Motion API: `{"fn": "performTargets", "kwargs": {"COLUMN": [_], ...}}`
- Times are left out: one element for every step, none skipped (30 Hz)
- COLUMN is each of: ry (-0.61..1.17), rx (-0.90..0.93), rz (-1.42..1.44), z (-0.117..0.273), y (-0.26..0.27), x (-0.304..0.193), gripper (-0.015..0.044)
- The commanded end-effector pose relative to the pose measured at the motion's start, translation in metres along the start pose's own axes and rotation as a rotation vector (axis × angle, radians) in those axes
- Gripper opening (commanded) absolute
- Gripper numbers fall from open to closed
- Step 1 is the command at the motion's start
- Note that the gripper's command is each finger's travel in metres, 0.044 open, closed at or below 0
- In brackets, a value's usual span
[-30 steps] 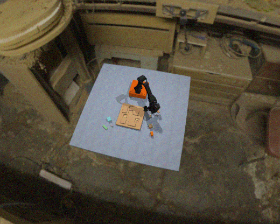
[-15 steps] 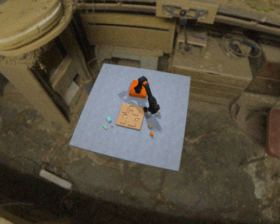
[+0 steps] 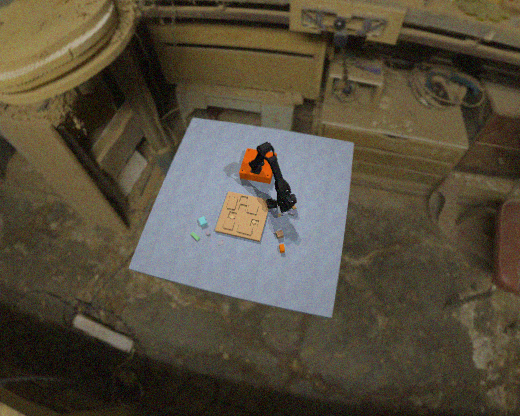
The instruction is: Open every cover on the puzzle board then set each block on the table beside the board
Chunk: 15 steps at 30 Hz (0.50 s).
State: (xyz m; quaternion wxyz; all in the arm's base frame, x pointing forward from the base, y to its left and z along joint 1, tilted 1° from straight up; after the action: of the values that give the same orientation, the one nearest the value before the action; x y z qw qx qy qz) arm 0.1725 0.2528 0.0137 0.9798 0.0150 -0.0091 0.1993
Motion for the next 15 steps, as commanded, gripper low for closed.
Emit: {"fn": "performTargets", "kwargs": {"ry": [-0.001,-0.001,-0.001,-0.001,-0.001,-0.001,0.000,0.000,0.000,0.000,0.000,0.000,0.001,0.001,0.001], "rx": [0.000,0.000,0.000,0.000,0.000,0.000,0.000,0.000,0.000,-0.001,-0.001,-0.001,-0.001,-0.001,-0.001], "rz": [0.000,0.000,0.000,0.000,0.000,0.000,0.000,-0.001,-0.001,-0.001,-0.001,-0.001,-0.002,-0.002,-0.002], "z": [0.000,0.000,0.000,0.001,0.002,0.005,0.008,0.011,0.014,0.017,0.021,0.024,0.027,0.030,0.033], "y": [0.000,0.000,0.000,0.000,0.000,0.000,0.001,0.001,0.001,0.001,0.001,0.001,0.001,0.001,0.001], "x": [0.000,0.000,0.000,0.000,0.000,0.001,0.001,0.001,0.001,0.002,0.002,0.002,0.002,0.002,0.002], "gripper": [0.0342,0.0369,0.0395,0.0421,0.0440,0.0440,0.0440,0.0440,0.0440,0.0440,0.0440,0.0440,0.0440,0.0440,0.0440]}}
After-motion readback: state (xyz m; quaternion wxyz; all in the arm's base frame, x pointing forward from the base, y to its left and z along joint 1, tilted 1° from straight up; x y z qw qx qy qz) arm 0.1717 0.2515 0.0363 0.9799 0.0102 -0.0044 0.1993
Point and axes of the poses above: the point midway between the two fingers, 35 mm back from their tips, its own z axis back along the fingers, its own y axis across the jaws, x = y × z, the point moved 4 cm from there along z, back along the fingers, and after that the axes turned 13 degrees about -z, right-handed, at the moved point
